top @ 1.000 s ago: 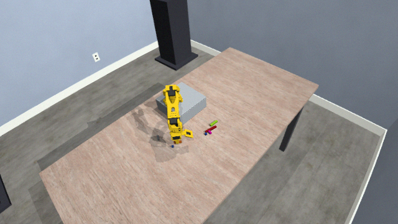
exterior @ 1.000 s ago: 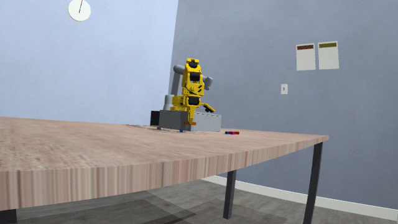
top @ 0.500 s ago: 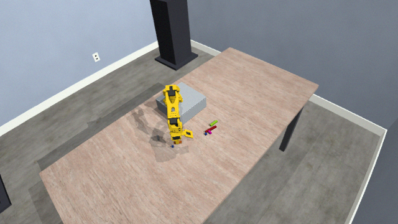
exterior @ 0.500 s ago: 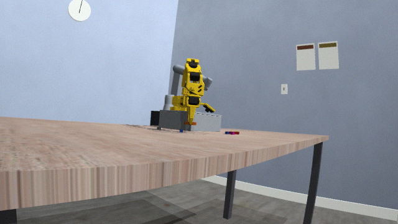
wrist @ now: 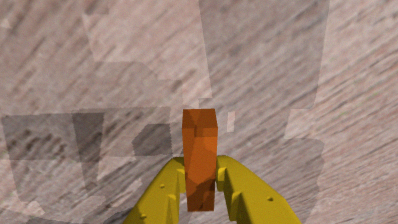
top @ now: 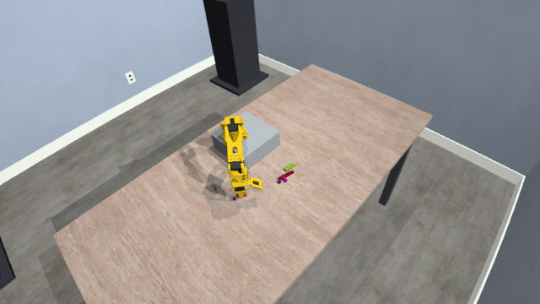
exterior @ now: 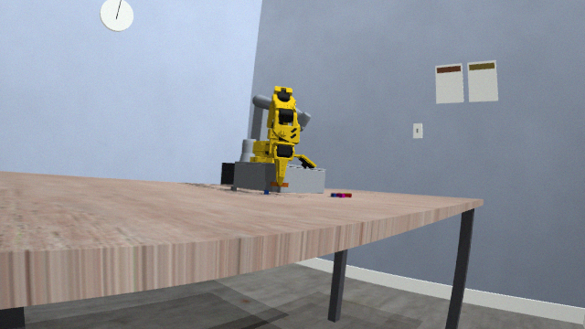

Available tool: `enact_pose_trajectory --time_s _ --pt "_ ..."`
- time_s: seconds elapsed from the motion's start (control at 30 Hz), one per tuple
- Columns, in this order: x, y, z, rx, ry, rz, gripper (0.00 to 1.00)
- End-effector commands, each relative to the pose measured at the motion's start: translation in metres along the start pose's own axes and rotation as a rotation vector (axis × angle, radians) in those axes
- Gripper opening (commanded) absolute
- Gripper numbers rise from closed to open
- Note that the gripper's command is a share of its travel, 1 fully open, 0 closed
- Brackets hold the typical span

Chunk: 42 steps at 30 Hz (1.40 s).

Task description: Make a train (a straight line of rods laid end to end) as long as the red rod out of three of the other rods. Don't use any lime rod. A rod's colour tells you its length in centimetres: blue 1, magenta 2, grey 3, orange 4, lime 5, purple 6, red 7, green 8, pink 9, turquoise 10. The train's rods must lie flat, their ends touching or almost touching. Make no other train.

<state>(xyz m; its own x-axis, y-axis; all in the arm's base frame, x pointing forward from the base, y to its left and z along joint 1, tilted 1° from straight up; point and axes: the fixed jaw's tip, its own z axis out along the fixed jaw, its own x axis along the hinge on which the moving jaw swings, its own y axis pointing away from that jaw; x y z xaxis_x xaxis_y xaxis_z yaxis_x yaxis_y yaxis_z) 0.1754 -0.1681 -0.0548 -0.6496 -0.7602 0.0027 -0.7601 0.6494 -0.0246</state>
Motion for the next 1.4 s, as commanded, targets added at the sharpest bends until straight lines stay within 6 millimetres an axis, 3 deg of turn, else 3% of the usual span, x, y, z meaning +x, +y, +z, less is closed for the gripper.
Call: enact_pose_trajectory --time_s 0.0,0.3,1.37 --pt "0.0016 0.0053 0.0085 -0.024 -0.003 0.003 0.00" --pt "0.0009 0.0091 0.0162 -0.048 -0.004 0.003 0.00" --pt "0.0010 0.0083 0.0162 -0.048 -0.004 0.004 0.00"
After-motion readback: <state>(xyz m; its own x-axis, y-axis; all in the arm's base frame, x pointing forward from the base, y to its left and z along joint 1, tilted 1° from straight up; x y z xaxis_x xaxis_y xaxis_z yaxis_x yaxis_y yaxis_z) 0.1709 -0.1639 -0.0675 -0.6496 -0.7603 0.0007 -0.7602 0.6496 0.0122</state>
